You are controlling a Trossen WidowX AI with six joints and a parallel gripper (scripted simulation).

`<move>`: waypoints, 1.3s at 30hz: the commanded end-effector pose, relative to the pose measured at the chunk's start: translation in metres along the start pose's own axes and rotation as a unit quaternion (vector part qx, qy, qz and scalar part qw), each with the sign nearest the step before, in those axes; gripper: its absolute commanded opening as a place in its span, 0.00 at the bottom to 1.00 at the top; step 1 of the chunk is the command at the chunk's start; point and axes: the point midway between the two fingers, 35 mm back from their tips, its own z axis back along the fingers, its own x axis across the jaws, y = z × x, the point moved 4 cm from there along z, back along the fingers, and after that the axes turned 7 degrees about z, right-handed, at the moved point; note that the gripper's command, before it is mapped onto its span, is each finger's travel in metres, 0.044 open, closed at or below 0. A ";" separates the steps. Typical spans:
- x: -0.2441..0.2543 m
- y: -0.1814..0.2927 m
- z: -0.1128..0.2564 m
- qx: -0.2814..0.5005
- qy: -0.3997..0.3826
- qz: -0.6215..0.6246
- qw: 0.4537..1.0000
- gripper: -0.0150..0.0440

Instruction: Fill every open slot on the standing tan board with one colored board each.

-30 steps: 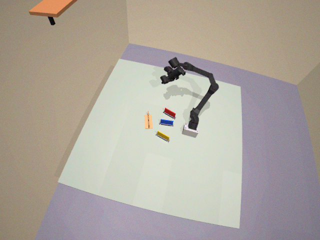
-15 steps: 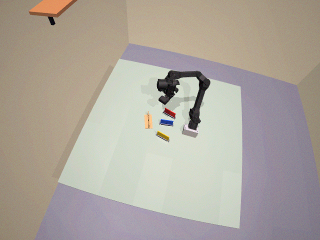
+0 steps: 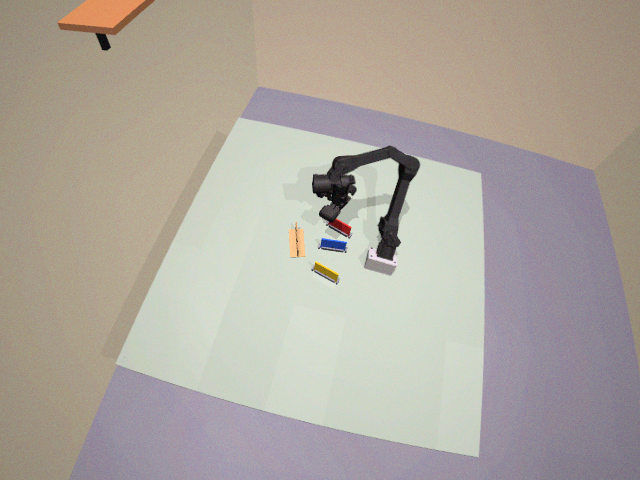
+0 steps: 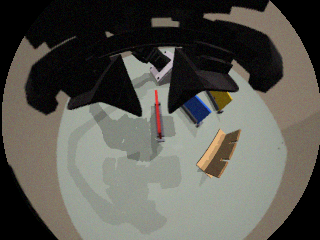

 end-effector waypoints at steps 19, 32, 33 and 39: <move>0.002 0.000 -0.034 -0.008 0.000 0.002 1.000 0.57; 0.002 0.000 -0.054 -0.008 0.001 0.002 1.000 0.57; 0.002 0.000 -0.055 -0.008 0.001 0.002 1.000 0.57; 0.002 -0.001 -0.065 -0.008 0.001 0.001 1.000 0.57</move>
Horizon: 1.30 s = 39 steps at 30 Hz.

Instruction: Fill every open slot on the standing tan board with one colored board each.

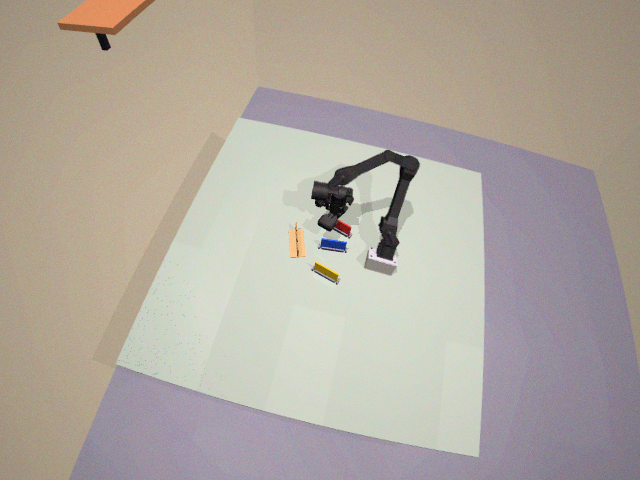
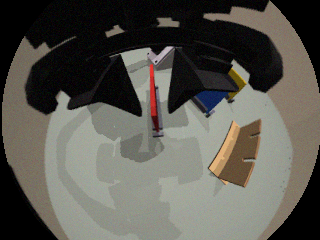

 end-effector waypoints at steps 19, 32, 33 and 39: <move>0.000 0.001 -0.016 0.000 0.002 0.002 1.000 0.26; 0.000 0.001 -0.004 0.000 0.002 0.002 1.000 0.25; 0.000 0.001 -0.002 0.000 0.002 0.002 1.000 0.25; 0.000 0.001 0.010 0.000 0.002 0.003 1.000 0.25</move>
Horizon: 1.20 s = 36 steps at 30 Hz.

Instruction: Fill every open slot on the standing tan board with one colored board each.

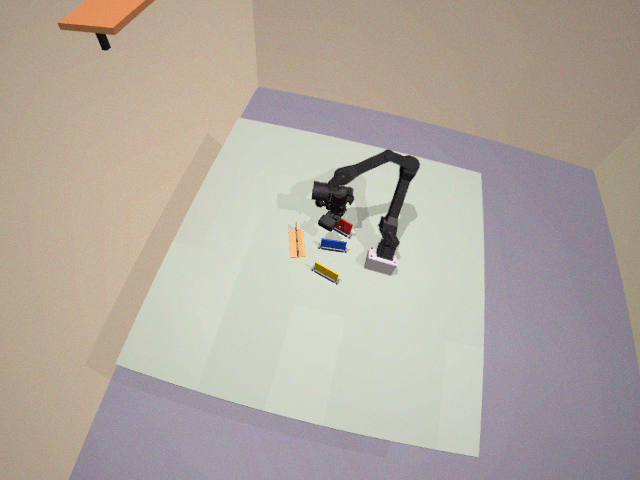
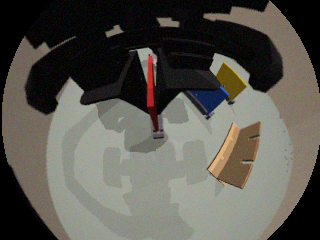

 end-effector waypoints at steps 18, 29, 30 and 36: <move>0.000 -0.001 0.045 -0.001 -0.003 -0.002 1.000 0.25; 0.000 -0.001 0.071 -0.001 -0.003 -0.002 1.000 0.25; 0.000 -0.001 0.073 -0.001 -0.003 -0.002 1.000 0.25; 0.002 -0.004 0.075 -0.001 -0.004 0.003 1.000 0.25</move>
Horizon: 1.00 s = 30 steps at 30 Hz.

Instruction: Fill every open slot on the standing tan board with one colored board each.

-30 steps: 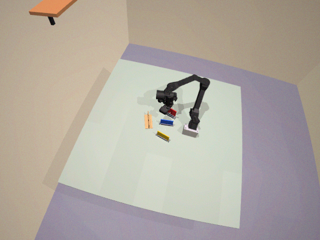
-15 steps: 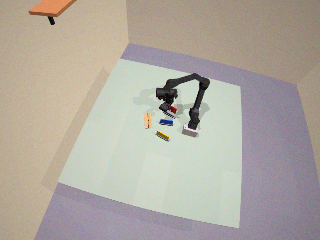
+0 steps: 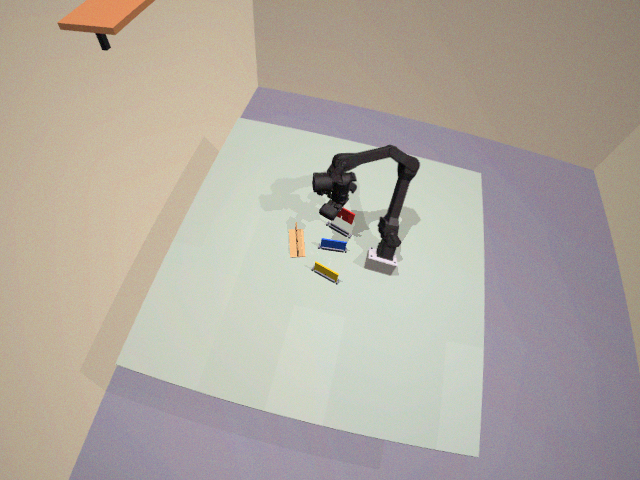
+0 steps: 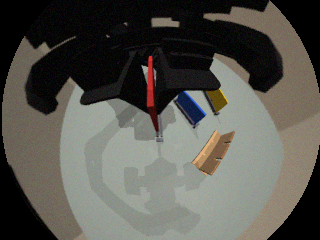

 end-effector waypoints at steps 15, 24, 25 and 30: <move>0.020 -0.033 0.007 -0.007 -0.004 0.059 0.998 0.25; 0.034 -0.052 0.010 -0.007 -0.004 0.099 0.995 0.25; 0.035 -0.054 0.011 -0.007 -0.004 0.104 0.995 0.25; 0.044 -0.064 0.012 -0.006 -0.006 0.124 0.992 0.25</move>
